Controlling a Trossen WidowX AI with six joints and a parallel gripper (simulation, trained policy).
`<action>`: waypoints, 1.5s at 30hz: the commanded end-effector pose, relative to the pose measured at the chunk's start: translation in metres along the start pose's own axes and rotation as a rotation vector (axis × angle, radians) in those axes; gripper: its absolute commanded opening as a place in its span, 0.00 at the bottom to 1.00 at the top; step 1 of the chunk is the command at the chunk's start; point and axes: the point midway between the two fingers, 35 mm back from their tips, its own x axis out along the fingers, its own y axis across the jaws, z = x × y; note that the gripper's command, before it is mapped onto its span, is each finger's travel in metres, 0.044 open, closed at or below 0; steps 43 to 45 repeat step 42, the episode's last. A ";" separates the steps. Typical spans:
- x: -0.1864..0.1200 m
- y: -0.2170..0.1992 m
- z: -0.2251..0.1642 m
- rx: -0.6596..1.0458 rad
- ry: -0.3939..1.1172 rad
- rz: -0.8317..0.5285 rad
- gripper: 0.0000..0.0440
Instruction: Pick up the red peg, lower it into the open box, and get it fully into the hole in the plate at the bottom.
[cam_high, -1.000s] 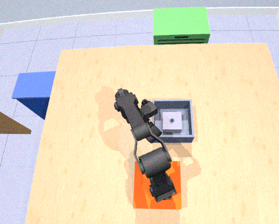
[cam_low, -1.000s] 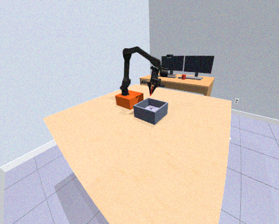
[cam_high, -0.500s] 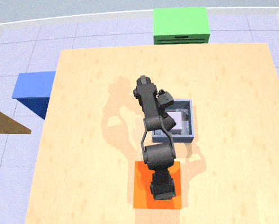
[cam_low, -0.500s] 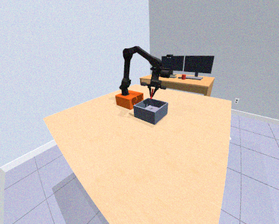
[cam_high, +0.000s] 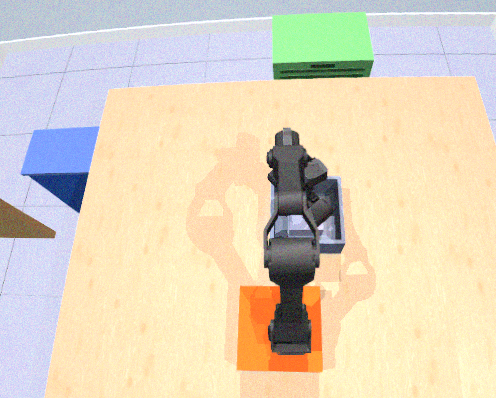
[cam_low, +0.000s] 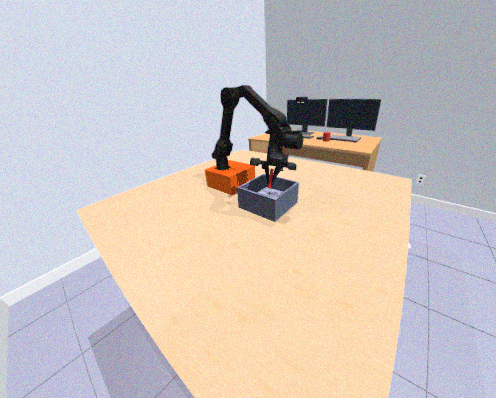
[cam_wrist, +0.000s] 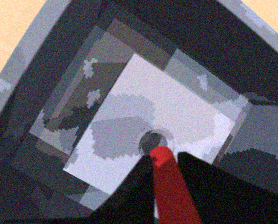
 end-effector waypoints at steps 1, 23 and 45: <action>0.012 -0.001 -0.002 -0.030 0.031 0.003 0.09; 0.019 0.043 0.043 -0.072 0.122 0.145 1.00; 0.003 0.073 0.062 -0.082 0.106 0.252 1.00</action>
